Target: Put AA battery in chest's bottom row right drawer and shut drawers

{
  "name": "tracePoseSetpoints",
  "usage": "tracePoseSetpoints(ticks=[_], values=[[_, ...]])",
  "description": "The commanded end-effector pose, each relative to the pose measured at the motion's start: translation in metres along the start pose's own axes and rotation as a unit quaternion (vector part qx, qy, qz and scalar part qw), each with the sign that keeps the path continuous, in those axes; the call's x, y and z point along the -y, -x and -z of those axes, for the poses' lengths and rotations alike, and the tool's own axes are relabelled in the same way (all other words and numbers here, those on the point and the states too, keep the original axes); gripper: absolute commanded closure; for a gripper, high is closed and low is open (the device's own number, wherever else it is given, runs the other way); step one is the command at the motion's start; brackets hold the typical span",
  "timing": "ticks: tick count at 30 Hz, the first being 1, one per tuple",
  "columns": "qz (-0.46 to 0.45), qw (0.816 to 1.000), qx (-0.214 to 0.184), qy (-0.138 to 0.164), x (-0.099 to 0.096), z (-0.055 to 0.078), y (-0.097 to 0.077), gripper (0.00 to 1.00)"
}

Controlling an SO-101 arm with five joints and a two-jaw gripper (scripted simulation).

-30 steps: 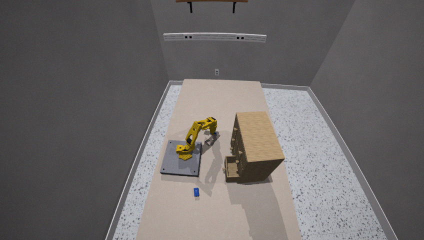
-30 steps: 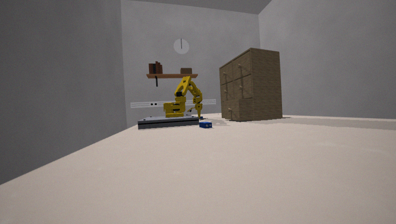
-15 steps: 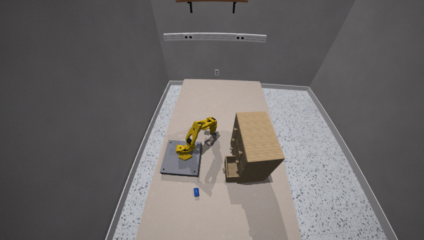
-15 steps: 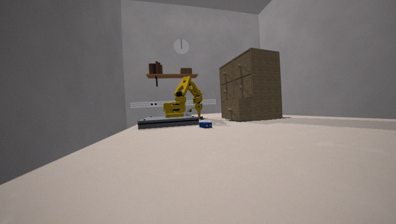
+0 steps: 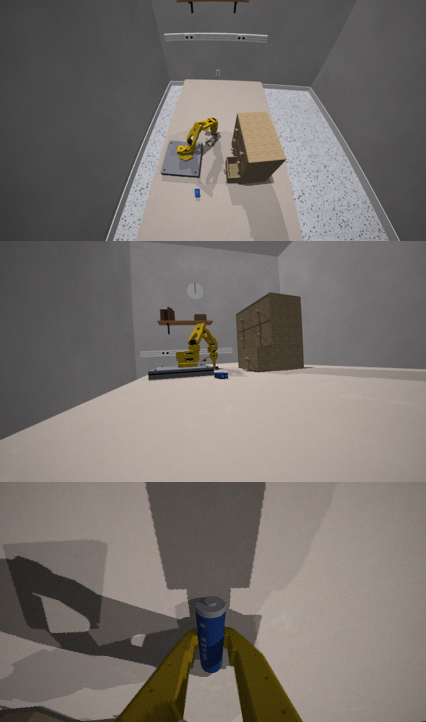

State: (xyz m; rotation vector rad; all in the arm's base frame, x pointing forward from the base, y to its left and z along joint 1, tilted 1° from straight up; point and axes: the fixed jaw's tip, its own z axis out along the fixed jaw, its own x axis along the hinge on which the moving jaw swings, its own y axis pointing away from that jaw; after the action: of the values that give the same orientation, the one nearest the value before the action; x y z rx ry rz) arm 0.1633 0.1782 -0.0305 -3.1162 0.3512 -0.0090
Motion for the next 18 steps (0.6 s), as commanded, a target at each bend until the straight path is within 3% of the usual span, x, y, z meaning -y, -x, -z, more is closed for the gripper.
tracePoseSetpoints(ticks=[1, 13, 18], values=[[0.002, 1.0, 0.005, 0.008, -0.004, -0.002, 0.001, 1.0], [0.002, 1.0, 0.005, 0.008, -0.004, -0.002, 0.001, 1.0], [0.002, 1.0, 0.005, 0.008, -0.003, 0.009, 0.001, 1.0]])
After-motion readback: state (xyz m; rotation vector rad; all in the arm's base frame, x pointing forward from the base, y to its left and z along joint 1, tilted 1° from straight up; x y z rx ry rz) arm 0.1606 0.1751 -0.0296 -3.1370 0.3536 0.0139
